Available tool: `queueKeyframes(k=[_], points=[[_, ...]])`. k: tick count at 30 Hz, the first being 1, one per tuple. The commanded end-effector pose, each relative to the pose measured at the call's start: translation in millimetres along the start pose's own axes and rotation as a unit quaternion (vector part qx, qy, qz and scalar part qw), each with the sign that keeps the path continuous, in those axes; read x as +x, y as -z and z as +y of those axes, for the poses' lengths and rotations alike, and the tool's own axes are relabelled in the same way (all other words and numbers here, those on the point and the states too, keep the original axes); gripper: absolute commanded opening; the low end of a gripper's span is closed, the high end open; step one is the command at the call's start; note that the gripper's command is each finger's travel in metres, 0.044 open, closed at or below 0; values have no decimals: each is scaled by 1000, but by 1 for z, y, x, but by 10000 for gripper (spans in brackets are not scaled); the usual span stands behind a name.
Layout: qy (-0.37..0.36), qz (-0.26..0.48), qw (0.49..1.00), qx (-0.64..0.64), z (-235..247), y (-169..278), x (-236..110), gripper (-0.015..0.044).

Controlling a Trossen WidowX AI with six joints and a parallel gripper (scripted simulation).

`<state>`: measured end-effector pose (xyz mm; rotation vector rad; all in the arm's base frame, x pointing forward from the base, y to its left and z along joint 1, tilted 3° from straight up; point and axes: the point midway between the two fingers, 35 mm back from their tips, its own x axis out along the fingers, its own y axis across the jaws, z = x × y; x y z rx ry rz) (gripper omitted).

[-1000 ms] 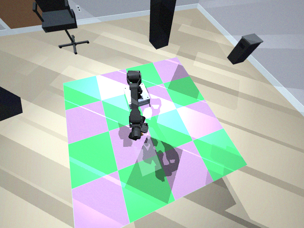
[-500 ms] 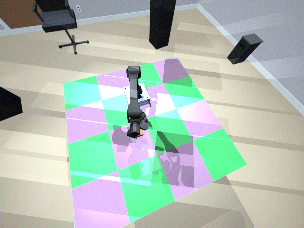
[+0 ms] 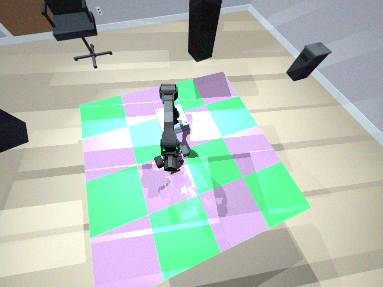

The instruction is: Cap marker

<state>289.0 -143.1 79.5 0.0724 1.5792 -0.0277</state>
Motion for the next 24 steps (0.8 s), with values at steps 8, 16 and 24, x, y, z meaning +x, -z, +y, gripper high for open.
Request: queueKeyframes(k=[8,16,24], points=[[2,2,999,52,0,1,2,0],[2,2,999,52,0,1,8,0],[2,2,999,52,0,1,21,0]])
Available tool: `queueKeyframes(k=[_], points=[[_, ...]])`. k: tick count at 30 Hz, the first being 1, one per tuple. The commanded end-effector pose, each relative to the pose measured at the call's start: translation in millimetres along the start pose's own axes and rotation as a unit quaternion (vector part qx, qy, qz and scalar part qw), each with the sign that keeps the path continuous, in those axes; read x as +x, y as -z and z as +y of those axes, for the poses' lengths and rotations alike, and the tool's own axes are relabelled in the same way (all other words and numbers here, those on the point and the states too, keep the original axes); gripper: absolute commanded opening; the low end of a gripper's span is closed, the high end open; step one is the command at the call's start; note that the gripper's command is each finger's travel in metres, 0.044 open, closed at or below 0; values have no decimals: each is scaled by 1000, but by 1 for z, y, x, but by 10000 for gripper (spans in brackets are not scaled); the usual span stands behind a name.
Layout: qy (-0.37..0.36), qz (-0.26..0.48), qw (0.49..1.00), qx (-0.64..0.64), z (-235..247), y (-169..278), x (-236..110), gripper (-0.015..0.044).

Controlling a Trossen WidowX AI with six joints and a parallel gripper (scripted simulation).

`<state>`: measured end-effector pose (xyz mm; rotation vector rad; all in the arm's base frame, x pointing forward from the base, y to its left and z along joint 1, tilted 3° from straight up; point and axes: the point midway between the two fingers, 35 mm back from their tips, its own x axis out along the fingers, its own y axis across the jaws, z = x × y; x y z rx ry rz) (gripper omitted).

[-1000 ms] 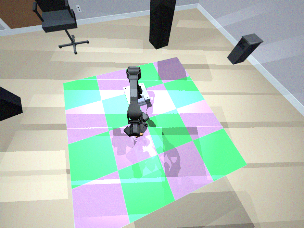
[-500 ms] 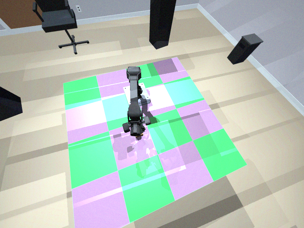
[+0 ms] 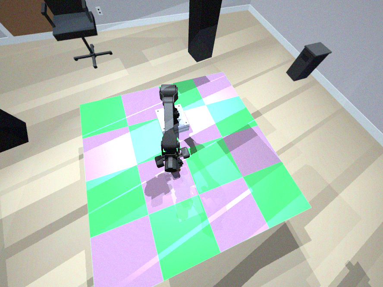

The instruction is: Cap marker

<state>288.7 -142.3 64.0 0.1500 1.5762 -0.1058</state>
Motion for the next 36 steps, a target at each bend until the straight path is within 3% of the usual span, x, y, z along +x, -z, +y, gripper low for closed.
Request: queueKeyframes(k=[1,14,26,28,33,36], points=[[2,2,1000,2,0,1,7,0],[2,2,1000,2,-1,1,26,0],[4,-4,1000,0,-2,-2,23,0],[3,-4,1000,0,-2,-4,13,0],[2,-4,1000,0,-1,-4,-57,0],[2,-4,1000,0,-1,-3,-67,0]])
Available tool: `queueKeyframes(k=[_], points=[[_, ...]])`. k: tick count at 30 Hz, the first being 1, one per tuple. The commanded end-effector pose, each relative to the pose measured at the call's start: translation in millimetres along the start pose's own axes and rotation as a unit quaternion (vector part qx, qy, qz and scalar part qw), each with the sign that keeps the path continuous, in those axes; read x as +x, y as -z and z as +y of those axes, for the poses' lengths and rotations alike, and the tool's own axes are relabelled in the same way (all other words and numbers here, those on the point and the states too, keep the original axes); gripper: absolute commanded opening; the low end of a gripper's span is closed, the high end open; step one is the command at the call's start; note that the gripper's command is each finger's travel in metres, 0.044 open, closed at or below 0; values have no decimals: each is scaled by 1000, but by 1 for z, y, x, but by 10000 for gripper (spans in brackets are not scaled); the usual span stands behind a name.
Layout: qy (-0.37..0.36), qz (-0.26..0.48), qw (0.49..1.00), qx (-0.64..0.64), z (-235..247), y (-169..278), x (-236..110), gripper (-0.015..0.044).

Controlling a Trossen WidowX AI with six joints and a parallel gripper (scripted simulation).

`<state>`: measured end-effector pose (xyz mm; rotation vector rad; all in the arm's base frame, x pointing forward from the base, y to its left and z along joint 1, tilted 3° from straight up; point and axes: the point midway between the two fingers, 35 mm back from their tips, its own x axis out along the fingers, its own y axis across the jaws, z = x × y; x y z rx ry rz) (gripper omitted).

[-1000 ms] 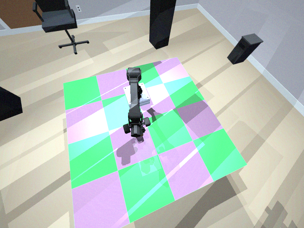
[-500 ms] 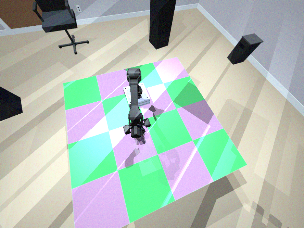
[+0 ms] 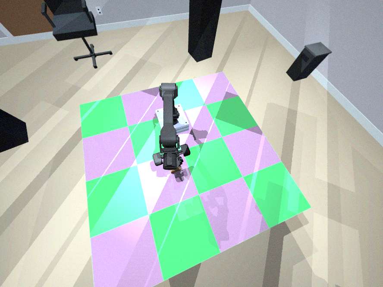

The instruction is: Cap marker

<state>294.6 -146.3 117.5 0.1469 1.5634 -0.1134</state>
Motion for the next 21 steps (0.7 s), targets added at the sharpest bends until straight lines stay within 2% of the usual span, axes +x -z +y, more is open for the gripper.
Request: queueKeyframes(k=[1,17,18,21], points=[[-1,2,1000,-1,1,3,-14,0],[-1,2,1000,-1,1,3,-14,420],[-1,2,1000,-1,1,3,-14,440],[-1,2,1000,-1,1,3,-14,440]])
